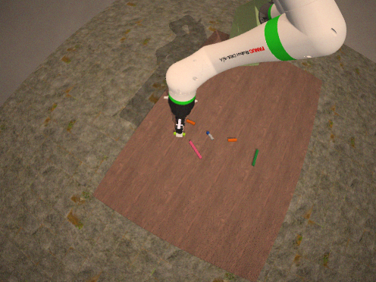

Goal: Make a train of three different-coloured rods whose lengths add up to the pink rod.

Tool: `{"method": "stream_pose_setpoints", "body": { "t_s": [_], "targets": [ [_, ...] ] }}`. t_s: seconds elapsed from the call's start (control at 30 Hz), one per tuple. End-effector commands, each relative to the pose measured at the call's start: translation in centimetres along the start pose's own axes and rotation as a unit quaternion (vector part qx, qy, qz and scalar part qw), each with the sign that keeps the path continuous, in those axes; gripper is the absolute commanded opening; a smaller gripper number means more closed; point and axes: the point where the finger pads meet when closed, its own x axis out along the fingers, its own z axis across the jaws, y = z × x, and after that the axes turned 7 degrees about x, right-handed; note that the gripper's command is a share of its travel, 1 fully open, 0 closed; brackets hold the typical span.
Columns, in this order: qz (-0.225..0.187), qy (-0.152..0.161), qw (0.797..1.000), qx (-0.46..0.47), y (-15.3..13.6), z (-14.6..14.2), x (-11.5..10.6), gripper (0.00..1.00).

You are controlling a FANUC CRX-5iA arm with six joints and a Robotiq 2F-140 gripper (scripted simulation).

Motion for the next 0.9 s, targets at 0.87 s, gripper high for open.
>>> {"method": "stream_pose_setpoints", "body": {
  "t_s": [0.87],
  "targets": [
    [0.0, 0.0, 1.0, 0.001, 0.0, 0.0, -9.2, 0.03]
  ]
}}
